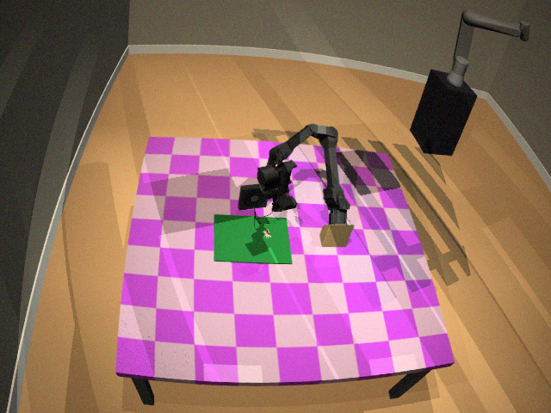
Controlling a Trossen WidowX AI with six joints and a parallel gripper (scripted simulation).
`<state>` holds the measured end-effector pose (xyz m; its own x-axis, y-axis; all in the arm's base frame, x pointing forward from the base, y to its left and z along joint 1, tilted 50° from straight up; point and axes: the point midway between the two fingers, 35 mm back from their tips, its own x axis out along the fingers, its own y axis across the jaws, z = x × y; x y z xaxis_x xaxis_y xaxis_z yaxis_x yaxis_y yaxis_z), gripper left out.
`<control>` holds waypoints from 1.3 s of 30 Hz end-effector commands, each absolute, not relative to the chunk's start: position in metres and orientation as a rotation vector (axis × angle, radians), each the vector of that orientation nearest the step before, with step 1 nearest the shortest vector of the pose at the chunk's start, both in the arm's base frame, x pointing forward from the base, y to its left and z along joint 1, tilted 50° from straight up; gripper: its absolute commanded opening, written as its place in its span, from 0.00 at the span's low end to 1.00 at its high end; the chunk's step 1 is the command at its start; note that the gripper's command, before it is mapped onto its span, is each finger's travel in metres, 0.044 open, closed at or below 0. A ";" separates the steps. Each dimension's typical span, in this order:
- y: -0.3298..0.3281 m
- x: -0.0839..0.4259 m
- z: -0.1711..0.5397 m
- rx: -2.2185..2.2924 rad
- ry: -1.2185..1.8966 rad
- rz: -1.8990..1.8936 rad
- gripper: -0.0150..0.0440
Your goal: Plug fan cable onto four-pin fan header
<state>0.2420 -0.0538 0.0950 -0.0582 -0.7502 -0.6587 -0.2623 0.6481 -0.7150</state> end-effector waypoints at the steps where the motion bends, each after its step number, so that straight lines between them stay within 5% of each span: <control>1: -0.057 0.238 0.099 -0.922 1.659 -0.436 0.25; 39: -0.071 0.208 0.063 -0.562 1.680 -0.153 0.25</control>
<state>0.2113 -0.0714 0.0675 -0.0920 -0.4806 -0.8721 -0.2766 0.8537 -0.4412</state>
